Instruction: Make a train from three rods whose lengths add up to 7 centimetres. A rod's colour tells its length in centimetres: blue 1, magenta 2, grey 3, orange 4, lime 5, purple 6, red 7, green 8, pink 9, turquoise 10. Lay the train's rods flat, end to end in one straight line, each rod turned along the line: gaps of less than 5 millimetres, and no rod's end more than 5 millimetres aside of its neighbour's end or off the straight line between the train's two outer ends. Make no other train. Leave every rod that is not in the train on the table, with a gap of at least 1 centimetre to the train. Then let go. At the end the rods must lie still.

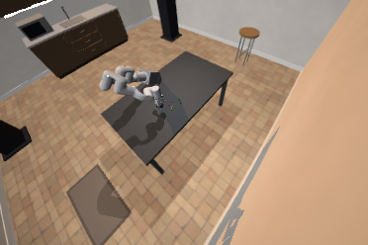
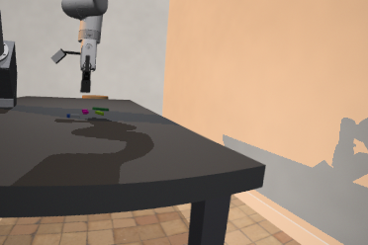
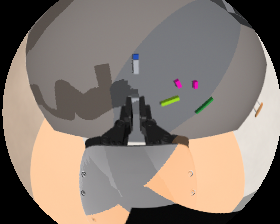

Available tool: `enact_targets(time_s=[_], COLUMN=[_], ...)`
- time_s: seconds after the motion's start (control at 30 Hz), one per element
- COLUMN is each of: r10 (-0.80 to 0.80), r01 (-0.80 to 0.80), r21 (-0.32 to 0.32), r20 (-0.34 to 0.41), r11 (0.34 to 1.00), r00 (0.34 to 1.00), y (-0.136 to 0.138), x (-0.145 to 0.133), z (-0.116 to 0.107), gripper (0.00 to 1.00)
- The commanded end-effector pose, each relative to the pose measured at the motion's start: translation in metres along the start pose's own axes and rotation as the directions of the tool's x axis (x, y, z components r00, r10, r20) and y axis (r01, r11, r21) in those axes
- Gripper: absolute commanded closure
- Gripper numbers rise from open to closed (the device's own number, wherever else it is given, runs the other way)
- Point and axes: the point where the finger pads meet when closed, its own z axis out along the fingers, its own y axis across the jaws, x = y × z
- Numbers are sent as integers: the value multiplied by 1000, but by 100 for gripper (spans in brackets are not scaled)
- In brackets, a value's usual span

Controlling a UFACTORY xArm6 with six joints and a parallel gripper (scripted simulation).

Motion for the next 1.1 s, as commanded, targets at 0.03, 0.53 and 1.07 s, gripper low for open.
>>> enact_targets(time_s=[0.03, 0.53, 1.07], r10=[1, 1, 1], r01=[-1, -1, -1], r21=[0, 0, 0], r20=[3, 3, 3], r11=[1000, 1000, 1000], r00=[1000, 1000, 1000], y=[0, 0, 0], x=[-1, -1, -1], z=[17, 67, 70], gripper=[96, 96, 96])
